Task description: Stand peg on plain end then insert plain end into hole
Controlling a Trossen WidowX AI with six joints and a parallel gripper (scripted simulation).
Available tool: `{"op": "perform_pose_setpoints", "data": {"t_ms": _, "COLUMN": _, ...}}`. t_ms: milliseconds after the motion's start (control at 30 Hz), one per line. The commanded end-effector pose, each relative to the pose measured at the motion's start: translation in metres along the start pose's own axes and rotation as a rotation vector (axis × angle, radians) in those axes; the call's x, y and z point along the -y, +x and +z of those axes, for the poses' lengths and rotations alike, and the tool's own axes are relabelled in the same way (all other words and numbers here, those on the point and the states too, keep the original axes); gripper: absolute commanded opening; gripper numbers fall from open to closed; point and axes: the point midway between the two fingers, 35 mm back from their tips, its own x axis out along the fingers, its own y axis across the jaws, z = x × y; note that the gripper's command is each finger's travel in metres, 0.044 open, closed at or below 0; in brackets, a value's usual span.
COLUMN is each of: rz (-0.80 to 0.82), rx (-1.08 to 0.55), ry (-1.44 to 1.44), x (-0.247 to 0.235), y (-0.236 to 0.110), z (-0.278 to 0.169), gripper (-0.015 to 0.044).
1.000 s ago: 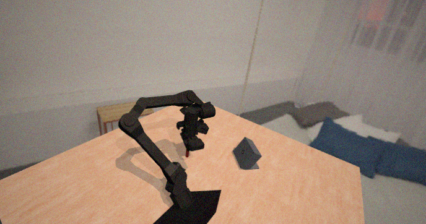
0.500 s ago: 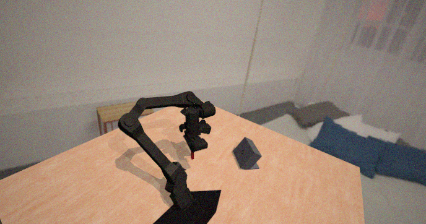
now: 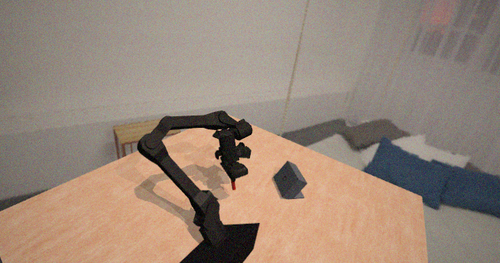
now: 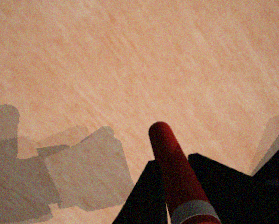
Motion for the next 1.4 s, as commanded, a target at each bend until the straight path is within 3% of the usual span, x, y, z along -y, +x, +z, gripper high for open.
{"op": "perform_pose_setpoints", "data": {"t_ms": 0, "rz": -0.022, "rx": 0.022, "ry": 0.011, "x": 0.003, "y": 0.004, "z": 0.003, "gripper": 0.0000}}
{"op": "perform_pose_setpoints", "data": {"t_ms": 1367, "rz": -0.139, "rx": 0.383, "ry": 0.098, "x": 0.009, "y": 0.024, "z": 0.058, "gripper": 0.0000}}
